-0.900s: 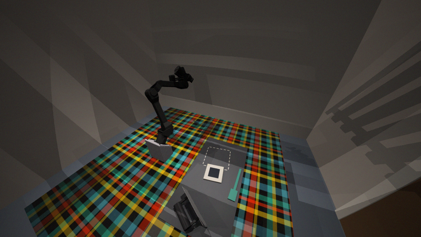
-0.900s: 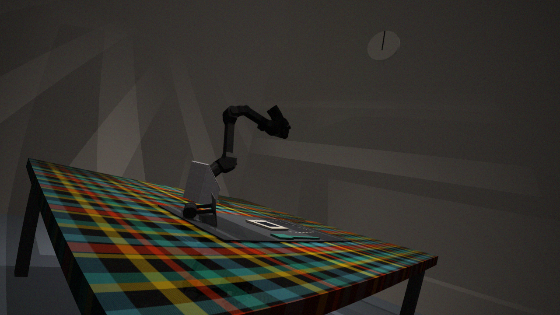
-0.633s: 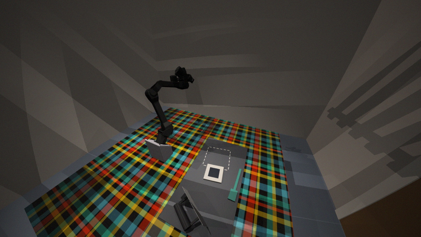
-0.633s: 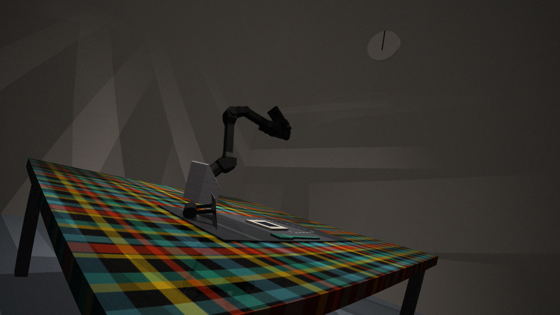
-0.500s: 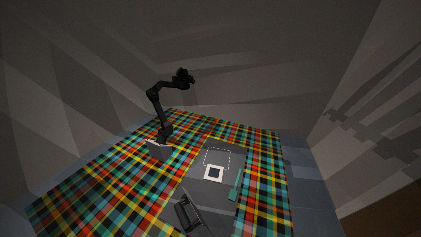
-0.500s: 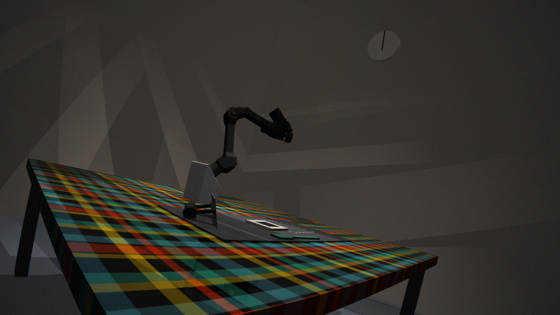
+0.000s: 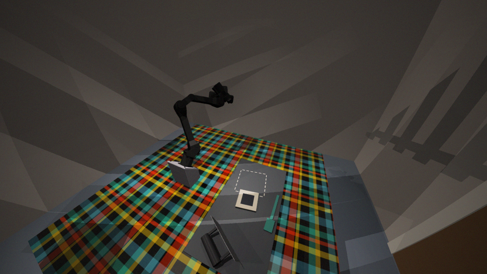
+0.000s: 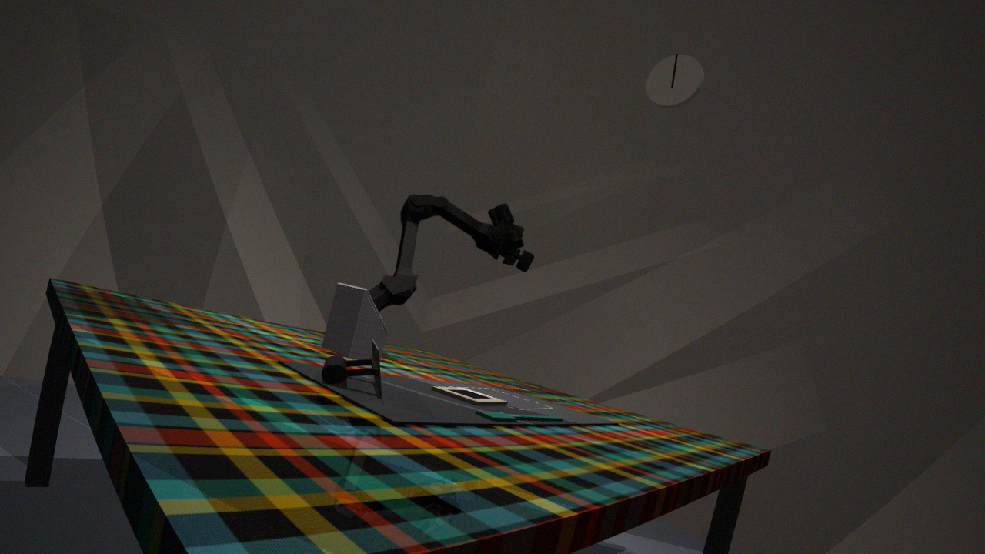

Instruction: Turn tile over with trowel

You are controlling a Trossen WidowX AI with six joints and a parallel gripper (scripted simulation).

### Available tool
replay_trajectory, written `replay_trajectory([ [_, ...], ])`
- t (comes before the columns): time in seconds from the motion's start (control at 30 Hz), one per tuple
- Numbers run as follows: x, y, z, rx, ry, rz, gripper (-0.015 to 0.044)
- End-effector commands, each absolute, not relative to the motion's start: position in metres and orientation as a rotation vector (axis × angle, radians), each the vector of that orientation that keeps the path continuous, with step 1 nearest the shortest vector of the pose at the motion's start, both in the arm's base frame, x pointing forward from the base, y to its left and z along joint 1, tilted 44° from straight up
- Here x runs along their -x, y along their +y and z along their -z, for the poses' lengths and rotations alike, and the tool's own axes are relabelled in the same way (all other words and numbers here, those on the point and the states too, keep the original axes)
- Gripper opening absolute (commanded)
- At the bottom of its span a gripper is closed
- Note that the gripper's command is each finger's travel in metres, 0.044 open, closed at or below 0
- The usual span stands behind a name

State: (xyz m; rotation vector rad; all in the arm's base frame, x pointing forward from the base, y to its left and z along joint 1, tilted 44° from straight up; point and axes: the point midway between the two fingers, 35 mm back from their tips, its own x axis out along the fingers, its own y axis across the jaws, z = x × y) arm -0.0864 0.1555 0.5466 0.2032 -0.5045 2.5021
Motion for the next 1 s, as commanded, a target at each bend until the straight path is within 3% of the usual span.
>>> replay_trajectory([
  [0.0, 0.071, 0.173, -0.546, -0.219, -0.437, -2.449, 0.01],
  [0.23, 0.05, 0.196, -0.55, -0.333, -0.306, -2.362, 0.01],
  [0.73, -0.063, 0.275, -0.52, -0.46, 0.093, -2.032, 0.01],
  [0.97, -0.11, 0.283, -0.513, -0.497, 0.115, -1.868, 0.01],
])
